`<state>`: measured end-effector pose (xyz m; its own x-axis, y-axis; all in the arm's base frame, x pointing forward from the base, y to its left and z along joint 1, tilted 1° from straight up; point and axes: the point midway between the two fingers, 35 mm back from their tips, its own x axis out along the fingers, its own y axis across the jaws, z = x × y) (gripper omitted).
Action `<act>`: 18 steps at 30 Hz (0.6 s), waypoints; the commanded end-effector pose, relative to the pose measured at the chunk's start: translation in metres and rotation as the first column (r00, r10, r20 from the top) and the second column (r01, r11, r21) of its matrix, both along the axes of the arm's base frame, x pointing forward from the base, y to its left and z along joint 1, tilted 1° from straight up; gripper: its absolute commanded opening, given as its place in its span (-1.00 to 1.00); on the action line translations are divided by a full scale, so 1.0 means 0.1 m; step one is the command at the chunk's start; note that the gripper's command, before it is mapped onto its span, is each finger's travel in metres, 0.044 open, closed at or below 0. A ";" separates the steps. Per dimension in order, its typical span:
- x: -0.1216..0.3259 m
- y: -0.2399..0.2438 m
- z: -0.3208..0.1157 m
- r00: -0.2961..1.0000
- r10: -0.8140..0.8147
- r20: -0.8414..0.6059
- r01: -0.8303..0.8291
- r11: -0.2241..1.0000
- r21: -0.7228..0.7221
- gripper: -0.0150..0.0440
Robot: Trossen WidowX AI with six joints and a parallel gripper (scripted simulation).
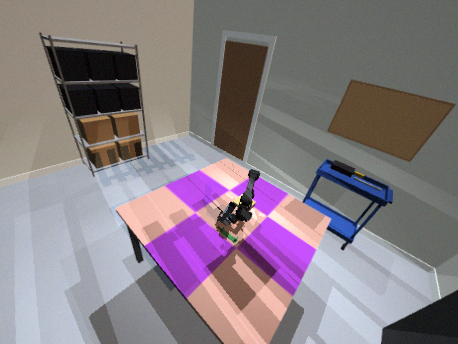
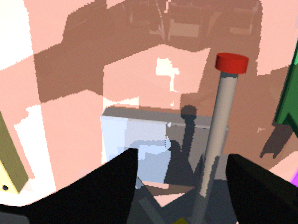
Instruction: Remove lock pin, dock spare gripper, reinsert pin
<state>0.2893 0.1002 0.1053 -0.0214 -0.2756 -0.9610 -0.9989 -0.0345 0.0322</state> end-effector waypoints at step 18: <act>-0.07 0.23 0.30 1.000 0.005 -0.025 -0.005 1.000 -0.027 0.28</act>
<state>0.2825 0.1240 0.1363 -0.0423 -0.3013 -0.9526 -0.9976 -0.0389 0.0566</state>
